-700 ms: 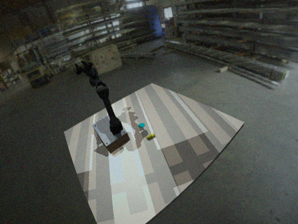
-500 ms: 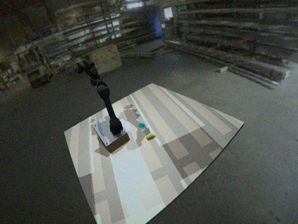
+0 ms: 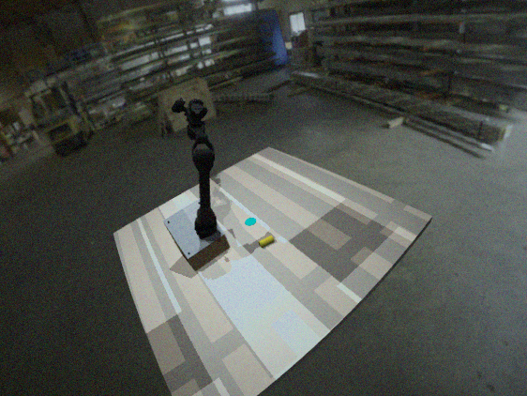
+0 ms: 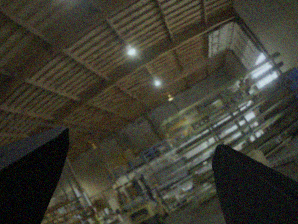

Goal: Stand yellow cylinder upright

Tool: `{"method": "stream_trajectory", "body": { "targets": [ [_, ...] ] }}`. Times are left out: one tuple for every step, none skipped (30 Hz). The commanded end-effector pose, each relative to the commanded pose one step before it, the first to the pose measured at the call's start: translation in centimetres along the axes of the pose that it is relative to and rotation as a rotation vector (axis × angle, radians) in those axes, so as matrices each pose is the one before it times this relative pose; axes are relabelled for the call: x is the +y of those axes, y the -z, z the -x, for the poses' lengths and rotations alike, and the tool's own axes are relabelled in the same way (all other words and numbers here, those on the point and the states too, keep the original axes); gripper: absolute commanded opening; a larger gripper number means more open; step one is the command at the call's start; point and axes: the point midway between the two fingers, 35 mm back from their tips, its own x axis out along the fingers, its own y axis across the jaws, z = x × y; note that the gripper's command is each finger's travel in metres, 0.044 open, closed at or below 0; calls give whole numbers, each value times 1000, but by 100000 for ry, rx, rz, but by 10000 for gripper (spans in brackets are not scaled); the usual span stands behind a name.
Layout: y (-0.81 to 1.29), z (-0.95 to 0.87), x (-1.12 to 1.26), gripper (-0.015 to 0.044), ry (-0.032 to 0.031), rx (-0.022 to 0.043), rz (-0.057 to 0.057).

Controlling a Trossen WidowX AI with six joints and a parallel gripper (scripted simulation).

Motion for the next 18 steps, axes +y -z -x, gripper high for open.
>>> {"method": "stream_trajectory", "body": {
  "targets": [
    [-2652,2808,-5741,309,19721,2774,-1385],
    [-544,510,-1317,309,4214,628,-367],
    [-520,512,-1326,309,4203,661,-371],
    [-495,512,-1336,309,4191,694,-375],
    [-470,512,-1346,309,4178,729,-378],
    [-444,511,-1356,309,4165,765,-381],
    [-417,509,-1365,309,4150,802,-382],
    [-389,507,-1375,309,4135,840,-384],
    [-361,503,-1384,309,4118,879,-384],
    [-332,499,-1394,309,4101,918,-384],
    [-302,494,-1402,309,4083,959,-383],
    [-272,488,-1411,309,4064,1000,-381],
    [-241,481,-1419,309,4043,1042,-378],
    [-210,473,-1427,309,4022,1085,-374],
    [-178,464,-1434,309,4000,1129,-369],
    [-146,455,-1440,309,3977,1173,-364],
    [-113,445,-1446,309,3953,1218,-357],
    [-80,433,-1451,309,3928,1263,-349]
  ]
}}
